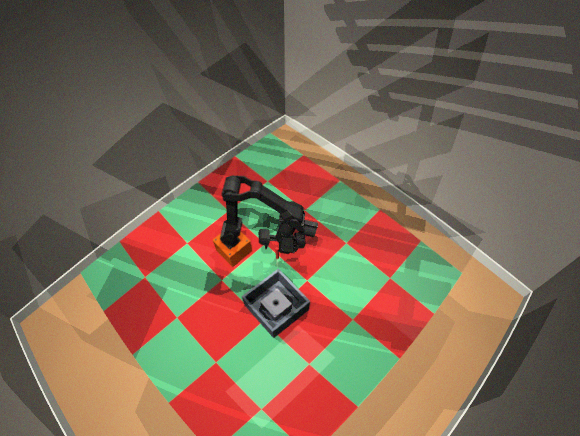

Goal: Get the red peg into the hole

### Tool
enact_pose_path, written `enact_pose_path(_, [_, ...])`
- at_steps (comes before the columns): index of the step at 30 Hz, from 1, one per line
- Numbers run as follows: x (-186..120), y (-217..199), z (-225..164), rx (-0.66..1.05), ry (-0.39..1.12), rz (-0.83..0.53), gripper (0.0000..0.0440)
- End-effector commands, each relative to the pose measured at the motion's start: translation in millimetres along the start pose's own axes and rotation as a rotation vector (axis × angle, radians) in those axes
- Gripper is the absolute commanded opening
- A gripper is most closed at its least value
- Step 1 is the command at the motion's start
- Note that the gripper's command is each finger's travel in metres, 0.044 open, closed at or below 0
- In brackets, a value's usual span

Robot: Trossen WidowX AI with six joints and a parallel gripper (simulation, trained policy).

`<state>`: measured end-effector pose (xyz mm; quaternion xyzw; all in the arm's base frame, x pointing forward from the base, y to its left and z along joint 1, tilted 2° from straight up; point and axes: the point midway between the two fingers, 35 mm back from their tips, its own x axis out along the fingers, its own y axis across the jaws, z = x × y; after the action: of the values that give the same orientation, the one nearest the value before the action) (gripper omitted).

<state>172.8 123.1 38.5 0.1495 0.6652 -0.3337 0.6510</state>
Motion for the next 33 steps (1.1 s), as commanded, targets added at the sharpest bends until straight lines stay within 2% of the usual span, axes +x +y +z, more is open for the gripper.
enact_pose_path(1, [18,4,-3,0.01,0.006,0.008,0.044])
enact_pose_path(8, [45,13,-3,0.018,0.001,0.039,0.0439])
enact_pose_path(10, [51,14,-4,0.016,0.002,0.041,0.0426])
enact_pose_path(12, [57,15,-4,0.015,0.006,0.039,0.0387])
enact_pose_path(19, [77,11,-8,0.017,0.022,0.006,0.0204])
enact_pose_path(27, [86,4,-11,0.007,0.042,-0.052,0.0002])
enact_pose_path(33, [68,11,1,-0.003,-0.008,-0.03,0.0])
